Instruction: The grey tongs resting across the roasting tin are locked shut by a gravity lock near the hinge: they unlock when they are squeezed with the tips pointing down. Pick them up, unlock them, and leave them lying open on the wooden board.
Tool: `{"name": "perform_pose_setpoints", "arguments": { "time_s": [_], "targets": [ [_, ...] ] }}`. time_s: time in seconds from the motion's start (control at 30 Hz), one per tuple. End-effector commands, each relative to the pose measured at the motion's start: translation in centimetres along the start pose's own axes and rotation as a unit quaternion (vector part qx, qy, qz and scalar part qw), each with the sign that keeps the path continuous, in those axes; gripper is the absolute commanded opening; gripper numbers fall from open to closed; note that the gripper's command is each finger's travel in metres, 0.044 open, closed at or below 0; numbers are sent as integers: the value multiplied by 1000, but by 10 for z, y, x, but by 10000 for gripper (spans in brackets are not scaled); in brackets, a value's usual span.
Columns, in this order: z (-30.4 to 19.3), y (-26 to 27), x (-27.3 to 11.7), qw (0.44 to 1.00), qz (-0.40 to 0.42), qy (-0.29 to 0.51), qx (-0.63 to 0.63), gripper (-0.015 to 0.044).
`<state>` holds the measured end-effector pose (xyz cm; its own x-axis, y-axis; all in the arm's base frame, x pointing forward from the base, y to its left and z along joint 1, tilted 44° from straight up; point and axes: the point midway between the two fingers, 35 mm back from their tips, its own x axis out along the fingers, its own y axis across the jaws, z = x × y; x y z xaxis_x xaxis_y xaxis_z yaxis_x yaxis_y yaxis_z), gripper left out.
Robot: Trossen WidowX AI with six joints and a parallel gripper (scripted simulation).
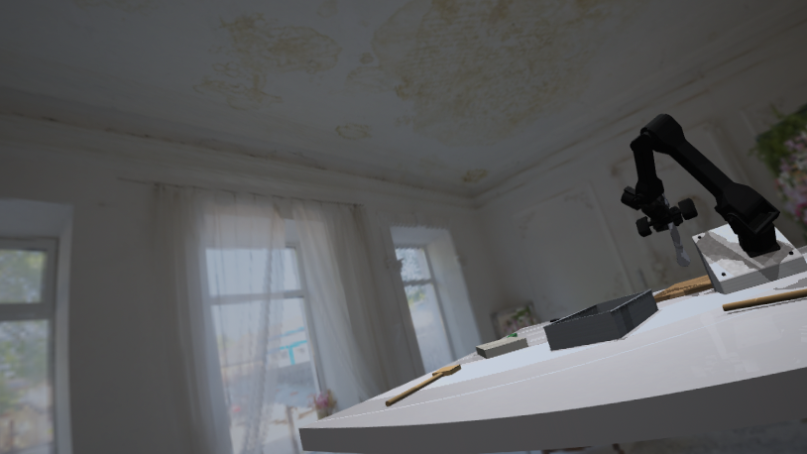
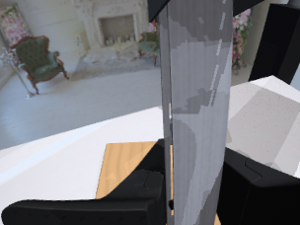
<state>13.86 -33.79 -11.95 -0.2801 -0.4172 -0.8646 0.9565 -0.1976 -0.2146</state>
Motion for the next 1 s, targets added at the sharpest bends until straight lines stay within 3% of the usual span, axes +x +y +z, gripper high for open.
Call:
{"name": "perform_pose_setpoints", "arguments": {
  "time_s": [0.0, 0.97],
  "targets": [
    [2, 2, 3, 1000, -2, 9, 0, -150],
    [-3, 14, 42, 980, -15, 196, -37, -150]
  ]
}}
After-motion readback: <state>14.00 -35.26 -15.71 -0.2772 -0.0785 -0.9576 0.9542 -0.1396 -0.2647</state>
